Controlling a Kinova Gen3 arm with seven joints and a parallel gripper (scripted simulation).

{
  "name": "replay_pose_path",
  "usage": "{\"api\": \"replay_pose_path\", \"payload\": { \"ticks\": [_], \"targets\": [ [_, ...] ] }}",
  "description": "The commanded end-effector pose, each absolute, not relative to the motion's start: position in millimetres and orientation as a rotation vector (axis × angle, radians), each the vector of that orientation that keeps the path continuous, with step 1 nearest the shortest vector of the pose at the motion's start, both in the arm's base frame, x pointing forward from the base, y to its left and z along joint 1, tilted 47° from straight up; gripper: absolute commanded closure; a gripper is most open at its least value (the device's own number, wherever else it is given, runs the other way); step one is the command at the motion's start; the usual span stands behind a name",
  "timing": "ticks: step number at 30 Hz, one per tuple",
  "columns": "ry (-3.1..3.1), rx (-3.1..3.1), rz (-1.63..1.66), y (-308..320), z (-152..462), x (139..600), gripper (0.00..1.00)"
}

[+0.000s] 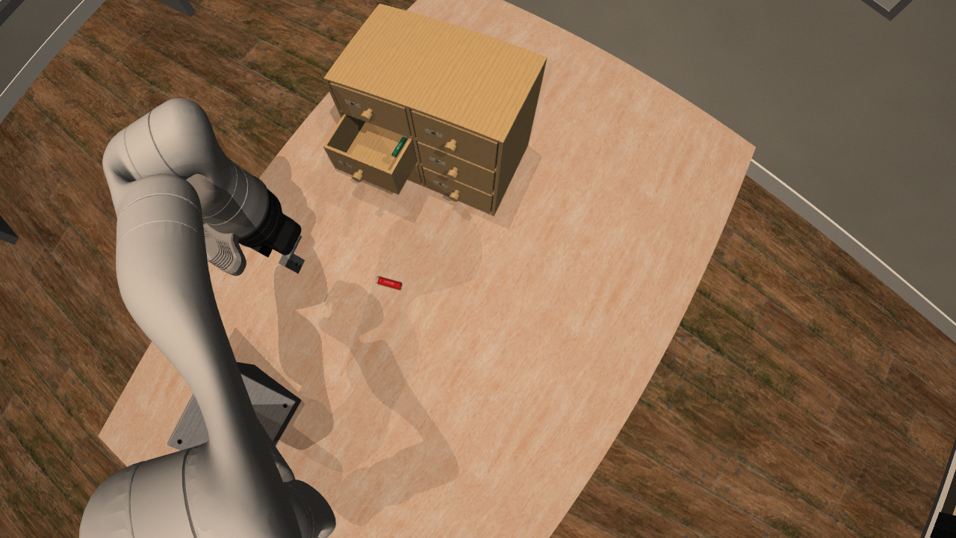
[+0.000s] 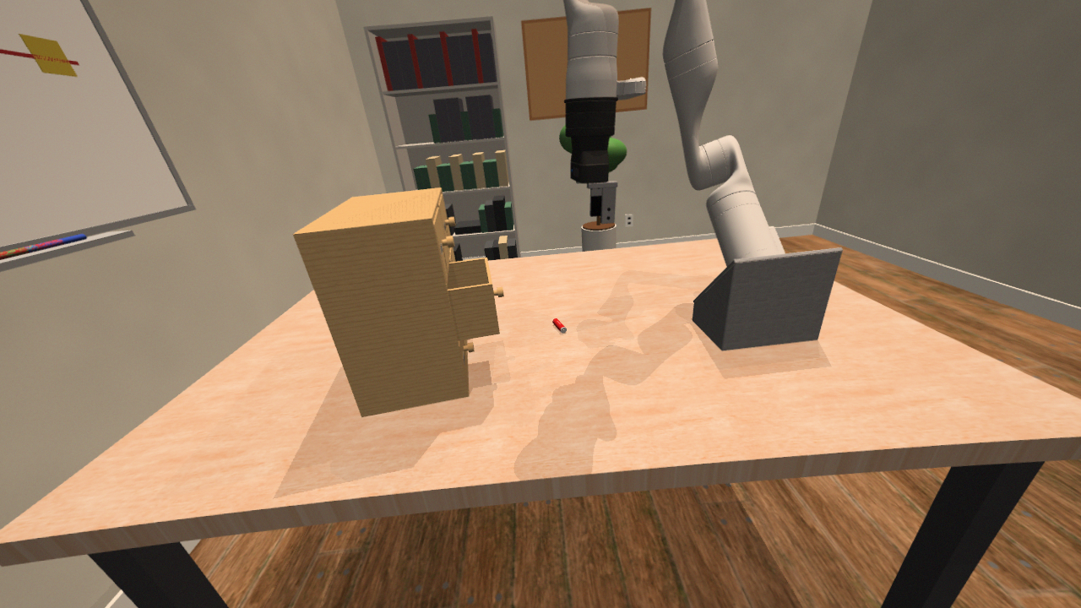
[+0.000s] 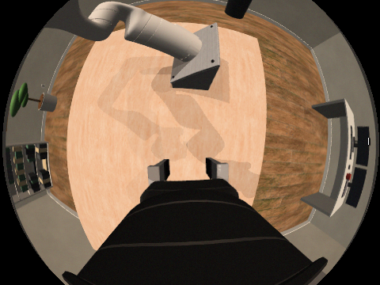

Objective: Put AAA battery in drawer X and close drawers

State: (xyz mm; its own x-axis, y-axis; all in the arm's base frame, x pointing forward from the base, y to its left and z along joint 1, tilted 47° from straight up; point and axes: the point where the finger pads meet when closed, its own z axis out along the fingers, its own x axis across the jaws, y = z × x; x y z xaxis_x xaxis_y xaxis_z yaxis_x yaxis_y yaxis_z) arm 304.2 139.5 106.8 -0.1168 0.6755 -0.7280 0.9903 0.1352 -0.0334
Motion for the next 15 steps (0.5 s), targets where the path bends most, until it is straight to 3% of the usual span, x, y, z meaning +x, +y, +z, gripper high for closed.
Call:
{"api": "replay_pose_path", "payload": {
  "ticks": [1,15],
  "targets": [
    [1.864,1.577,-0.703,138.3,105.7,303.4,0.00],
    [1.871,1.439,-0.484,122.0,87.7,321.0,0.00]
  ]
}}
